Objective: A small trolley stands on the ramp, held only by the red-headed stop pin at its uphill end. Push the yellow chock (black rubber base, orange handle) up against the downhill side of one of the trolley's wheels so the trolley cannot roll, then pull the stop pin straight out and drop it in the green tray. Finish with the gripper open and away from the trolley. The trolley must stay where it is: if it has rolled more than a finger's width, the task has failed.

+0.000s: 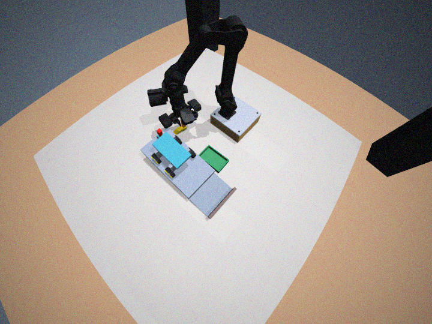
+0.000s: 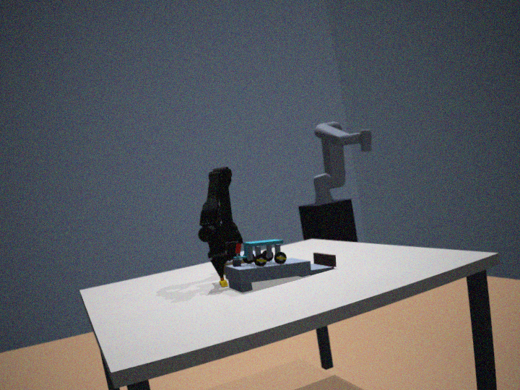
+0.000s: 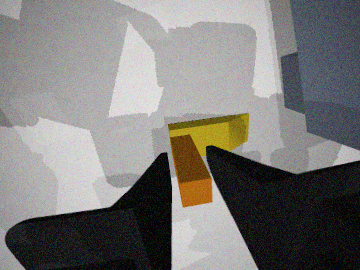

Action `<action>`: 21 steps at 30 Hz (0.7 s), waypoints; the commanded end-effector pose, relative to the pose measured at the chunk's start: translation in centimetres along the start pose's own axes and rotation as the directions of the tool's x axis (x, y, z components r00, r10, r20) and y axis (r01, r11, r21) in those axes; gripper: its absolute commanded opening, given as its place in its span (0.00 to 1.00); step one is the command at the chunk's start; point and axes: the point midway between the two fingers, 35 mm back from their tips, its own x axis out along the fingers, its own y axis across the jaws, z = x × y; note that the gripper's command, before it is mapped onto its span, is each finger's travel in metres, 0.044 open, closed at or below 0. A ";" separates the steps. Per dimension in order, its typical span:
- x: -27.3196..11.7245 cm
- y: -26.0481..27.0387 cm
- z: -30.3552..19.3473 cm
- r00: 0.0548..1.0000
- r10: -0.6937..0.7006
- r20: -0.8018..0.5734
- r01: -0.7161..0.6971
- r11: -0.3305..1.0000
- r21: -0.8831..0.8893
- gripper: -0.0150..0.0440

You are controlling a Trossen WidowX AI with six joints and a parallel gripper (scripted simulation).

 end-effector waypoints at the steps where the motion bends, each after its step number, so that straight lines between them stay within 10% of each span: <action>1: 0.0 0.0 0.0 1.000 -0.001 0.000 0.001 1.000 0.000 0.38; 21: -3.8 0.4 0.2 1.000 0.008 0.006 -0.008 1.000 0.003 0.25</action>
